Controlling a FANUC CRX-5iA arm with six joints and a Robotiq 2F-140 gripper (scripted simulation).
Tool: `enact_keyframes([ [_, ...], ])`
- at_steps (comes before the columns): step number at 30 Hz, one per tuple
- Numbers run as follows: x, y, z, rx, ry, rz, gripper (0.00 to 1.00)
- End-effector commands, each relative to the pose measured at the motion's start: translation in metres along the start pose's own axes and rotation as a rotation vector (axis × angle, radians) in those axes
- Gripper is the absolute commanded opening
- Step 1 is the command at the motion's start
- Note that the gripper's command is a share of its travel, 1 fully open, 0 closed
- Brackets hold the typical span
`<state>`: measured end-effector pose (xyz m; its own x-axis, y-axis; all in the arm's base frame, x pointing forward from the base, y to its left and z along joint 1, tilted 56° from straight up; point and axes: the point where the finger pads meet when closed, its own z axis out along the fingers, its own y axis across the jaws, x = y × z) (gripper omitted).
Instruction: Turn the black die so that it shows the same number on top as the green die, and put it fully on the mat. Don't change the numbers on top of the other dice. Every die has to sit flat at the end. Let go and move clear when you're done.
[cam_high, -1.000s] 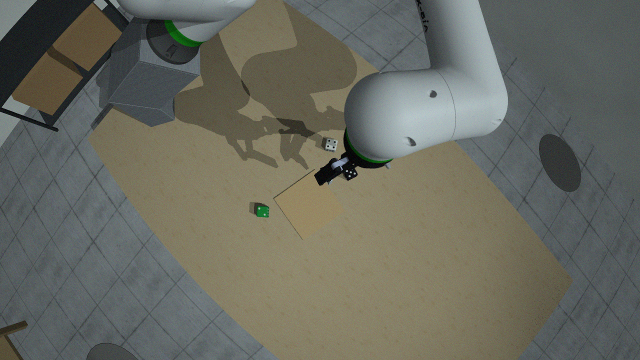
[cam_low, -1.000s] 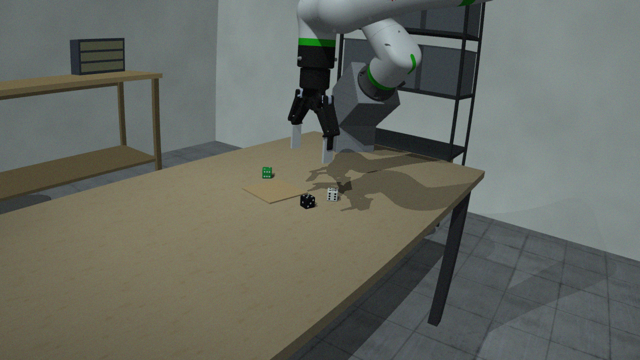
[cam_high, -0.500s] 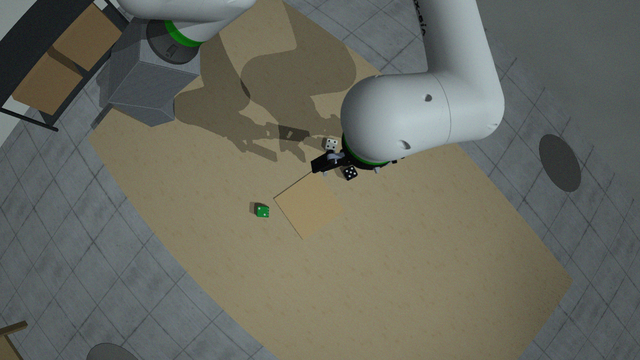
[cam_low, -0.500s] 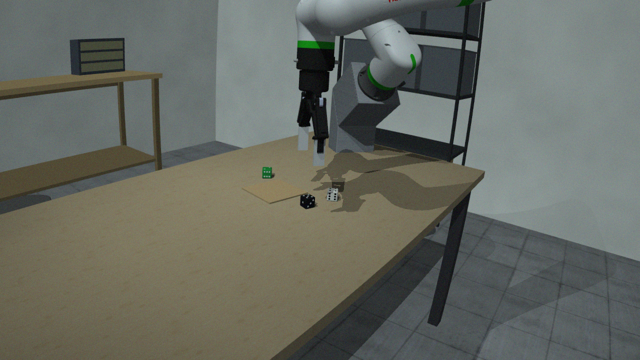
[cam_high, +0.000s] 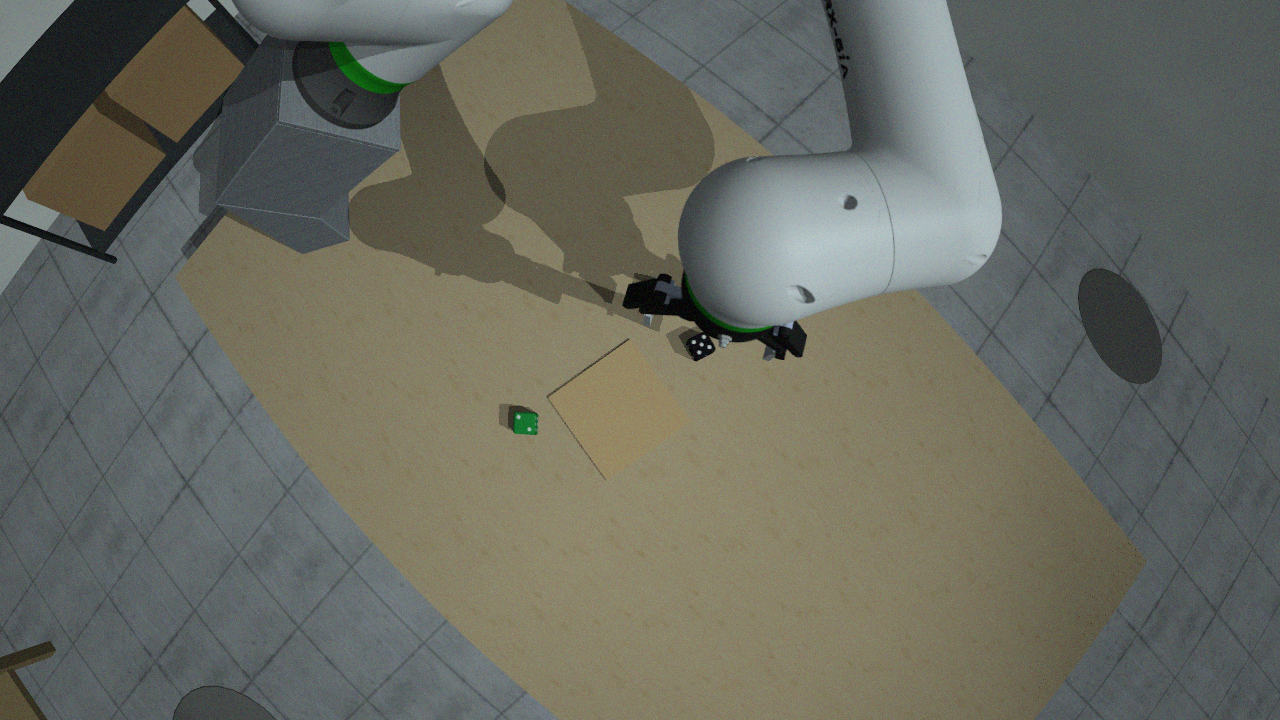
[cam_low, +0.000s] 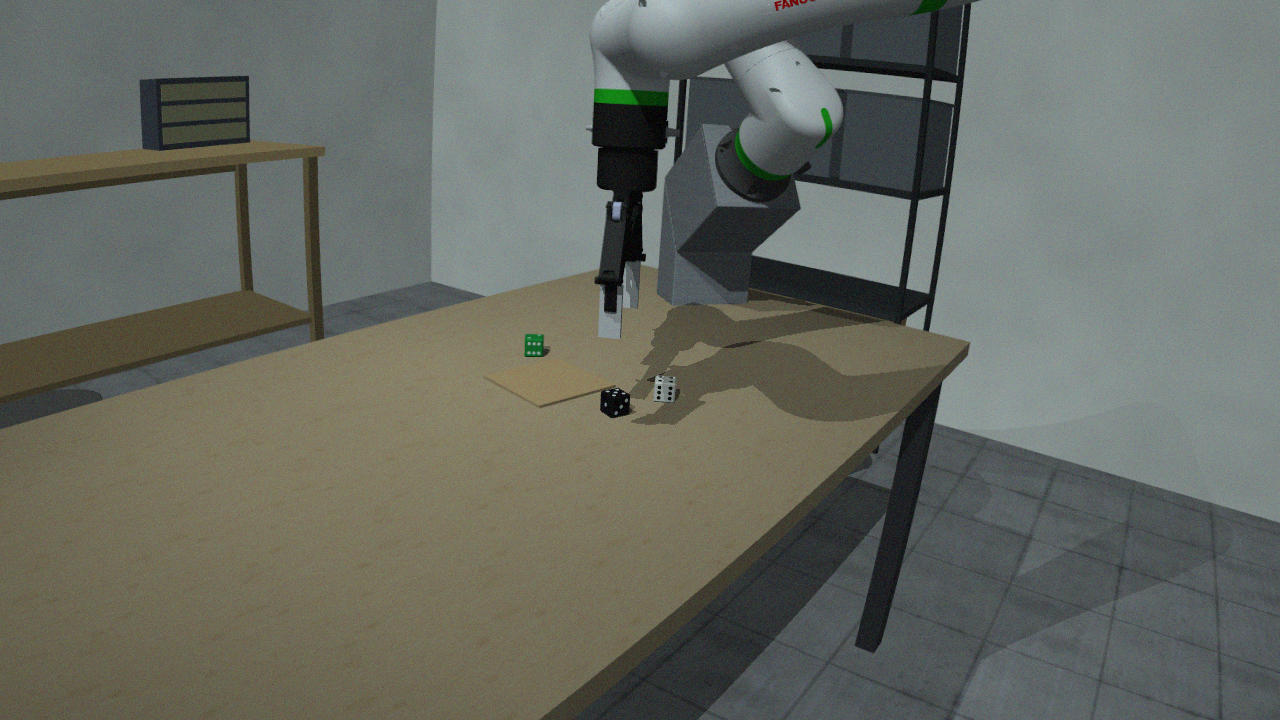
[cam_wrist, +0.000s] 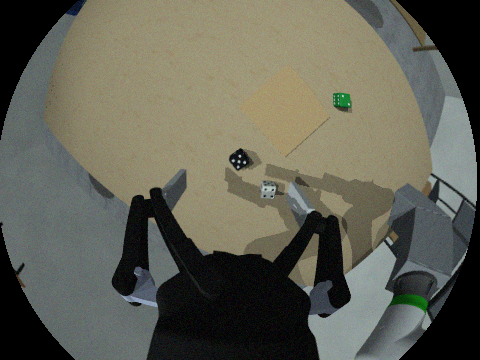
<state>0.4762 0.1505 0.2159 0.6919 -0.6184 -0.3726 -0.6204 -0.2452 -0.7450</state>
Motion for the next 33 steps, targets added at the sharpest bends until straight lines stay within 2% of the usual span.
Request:
enact_keyframes([
  [1,0.000,0.000,0.003,-0.010,0.010,0.173,1.00],
  [6,0.000,0.000,0.005,-0.010,0.010,0.239,1.00],
  [7,0.000,0.000,0.007,-0.009,0.010,0.338,1.00],
  [19,0.001,0.001,0.014,-0.008,0.012,0.698,1.00],
  [28,0.001,0.001,0.017,-0.007,0.013,0.817,1.00],
  [29,0.001,0.001,0.017,-0.007,0.013,0.817,0.28],
  [33,0.001,0.001,0.017,-0.007,0.013,0.817,0.28],
])
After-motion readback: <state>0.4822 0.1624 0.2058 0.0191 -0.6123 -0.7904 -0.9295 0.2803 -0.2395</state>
